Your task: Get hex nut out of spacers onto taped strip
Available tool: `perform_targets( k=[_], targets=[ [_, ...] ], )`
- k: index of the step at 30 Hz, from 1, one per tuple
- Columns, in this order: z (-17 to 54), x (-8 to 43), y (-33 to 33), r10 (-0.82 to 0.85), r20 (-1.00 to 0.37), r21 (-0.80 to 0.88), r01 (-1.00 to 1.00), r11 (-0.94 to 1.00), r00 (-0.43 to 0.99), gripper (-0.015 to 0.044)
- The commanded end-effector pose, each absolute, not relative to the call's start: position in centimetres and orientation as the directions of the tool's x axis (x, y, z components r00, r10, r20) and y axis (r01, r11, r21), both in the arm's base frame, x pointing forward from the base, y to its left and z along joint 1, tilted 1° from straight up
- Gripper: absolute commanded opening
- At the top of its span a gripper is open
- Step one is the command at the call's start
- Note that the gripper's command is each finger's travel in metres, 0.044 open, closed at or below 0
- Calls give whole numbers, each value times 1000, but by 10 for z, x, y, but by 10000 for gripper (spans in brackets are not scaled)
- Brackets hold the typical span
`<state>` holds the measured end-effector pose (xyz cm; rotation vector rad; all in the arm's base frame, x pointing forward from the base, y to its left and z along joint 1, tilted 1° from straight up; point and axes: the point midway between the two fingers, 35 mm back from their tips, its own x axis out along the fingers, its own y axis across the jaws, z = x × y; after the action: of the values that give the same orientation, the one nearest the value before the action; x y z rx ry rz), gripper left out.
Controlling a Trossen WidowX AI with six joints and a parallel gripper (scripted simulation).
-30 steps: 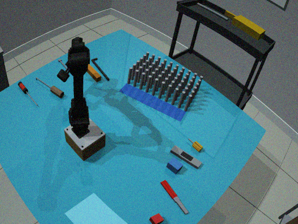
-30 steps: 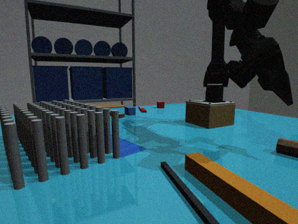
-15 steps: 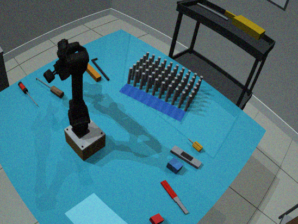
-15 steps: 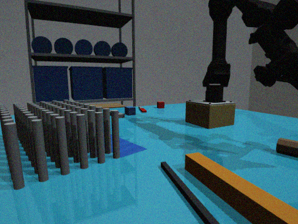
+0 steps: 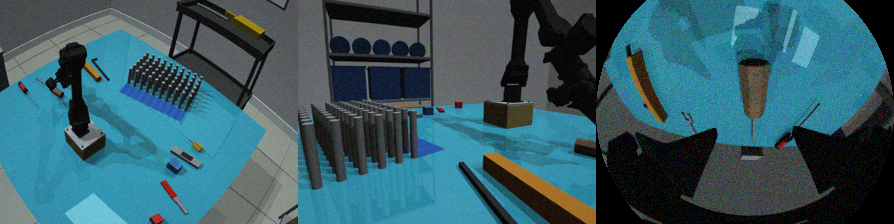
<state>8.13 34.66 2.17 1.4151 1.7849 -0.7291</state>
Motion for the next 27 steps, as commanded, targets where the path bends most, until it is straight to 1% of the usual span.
perform_targets(
  k=[1, 7, 17, 27],
  targets=[
    [21, 81, 343, 556, -821, 8, 971, 238, -129, 440],
    [21, 81, 343, 556, -821, 8, 971, 238, -129, 282],
    [19, 82, 344, 556, -821, 8, 971, 238, -129, 280],
    [3, 82, 344, 551, -824, 7, 971, 238, -129, 280]
  ],
)
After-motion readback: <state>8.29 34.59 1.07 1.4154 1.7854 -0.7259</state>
